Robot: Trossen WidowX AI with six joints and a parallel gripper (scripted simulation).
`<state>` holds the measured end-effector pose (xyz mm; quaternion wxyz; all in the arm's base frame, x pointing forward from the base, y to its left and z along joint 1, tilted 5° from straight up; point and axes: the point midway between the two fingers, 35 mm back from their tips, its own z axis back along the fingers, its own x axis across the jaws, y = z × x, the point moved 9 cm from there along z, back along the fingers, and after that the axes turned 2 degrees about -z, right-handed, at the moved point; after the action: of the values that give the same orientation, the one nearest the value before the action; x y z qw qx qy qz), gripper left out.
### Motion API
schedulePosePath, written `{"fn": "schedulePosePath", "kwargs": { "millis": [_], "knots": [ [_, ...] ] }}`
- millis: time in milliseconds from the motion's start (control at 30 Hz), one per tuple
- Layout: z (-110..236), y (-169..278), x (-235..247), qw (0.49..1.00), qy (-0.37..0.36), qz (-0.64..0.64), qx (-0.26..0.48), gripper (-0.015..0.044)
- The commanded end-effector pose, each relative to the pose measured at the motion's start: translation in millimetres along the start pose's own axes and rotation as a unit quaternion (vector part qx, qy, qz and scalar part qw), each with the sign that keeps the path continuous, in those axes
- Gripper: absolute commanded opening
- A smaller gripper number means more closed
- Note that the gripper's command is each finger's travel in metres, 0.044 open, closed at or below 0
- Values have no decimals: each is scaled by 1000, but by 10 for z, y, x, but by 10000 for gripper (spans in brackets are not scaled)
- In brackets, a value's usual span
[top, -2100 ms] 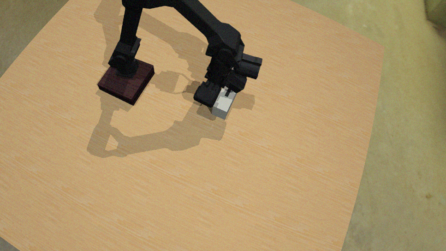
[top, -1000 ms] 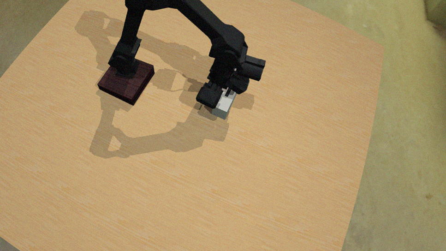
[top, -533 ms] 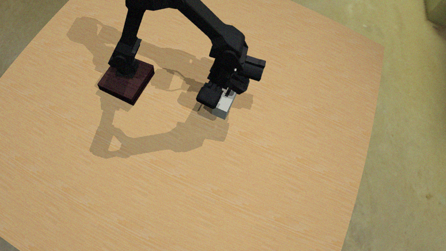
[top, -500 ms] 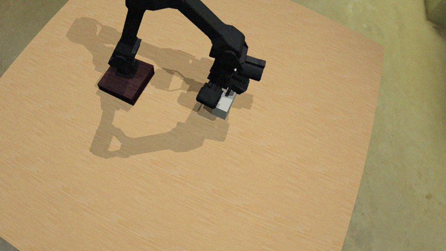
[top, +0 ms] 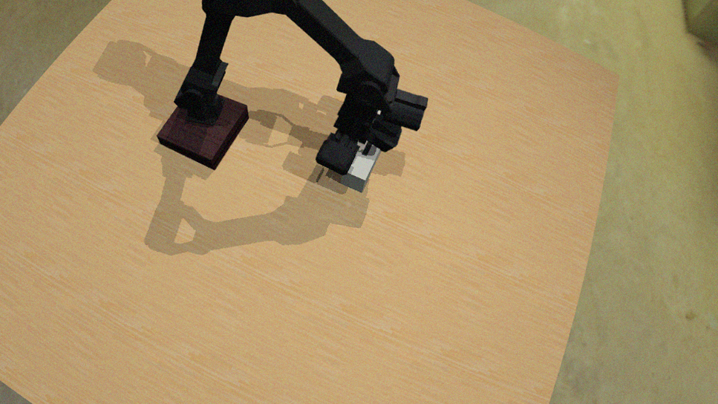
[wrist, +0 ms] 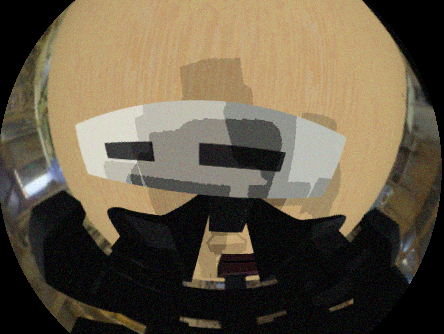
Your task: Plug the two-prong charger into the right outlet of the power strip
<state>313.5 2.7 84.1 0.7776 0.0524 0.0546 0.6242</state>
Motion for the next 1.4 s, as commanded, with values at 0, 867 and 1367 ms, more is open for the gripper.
{"fn": "schedulePosePath", "kwargs": {
  "millis": [0, 867, 1367],
  "knots": [
    [9, -51, 0, 1000, -1, -1, -17, 0],
    [36, -40, -1, 1000, -1, -1, -17, 0],
    [55, -45, -1, 1000, -1, -1, -17, 0]
  ]
}}
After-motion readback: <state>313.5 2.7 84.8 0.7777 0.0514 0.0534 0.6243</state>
